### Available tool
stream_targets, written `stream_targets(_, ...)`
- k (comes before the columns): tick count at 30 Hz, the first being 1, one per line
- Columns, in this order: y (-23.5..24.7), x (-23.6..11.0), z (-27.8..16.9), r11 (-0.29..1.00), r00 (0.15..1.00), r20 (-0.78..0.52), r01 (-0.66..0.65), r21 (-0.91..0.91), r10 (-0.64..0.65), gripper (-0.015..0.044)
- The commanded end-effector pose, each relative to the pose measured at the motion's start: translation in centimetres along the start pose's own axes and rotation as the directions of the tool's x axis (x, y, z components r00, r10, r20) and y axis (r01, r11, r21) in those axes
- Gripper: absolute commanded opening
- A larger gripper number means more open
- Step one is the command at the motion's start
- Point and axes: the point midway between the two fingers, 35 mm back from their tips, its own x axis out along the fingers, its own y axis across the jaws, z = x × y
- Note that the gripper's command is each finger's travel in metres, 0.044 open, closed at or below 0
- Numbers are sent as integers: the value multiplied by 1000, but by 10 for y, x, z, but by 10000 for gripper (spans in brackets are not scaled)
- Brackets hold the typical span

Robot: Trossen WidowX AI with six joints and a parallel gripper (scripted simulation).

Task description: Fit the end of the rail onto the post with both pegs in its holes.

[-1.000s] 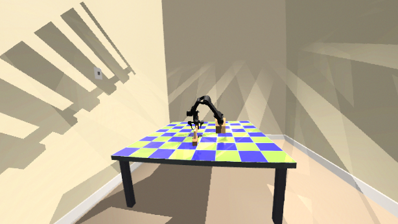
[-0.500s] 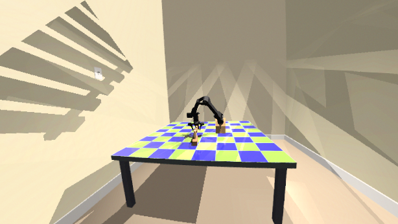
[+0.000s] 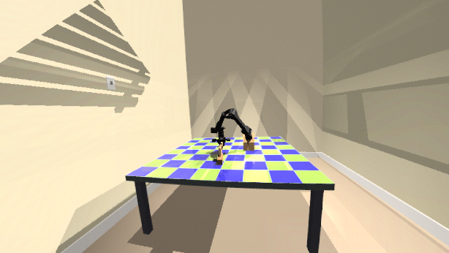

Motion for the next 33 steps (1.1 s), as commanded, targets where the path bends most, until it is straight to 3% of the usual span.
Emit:
stream_targets(1,0,0,0,1000,1000,4,0,3,0,6)
stream_targets(33,-2,-10,0,1000,1000,3,0,3,0,0)
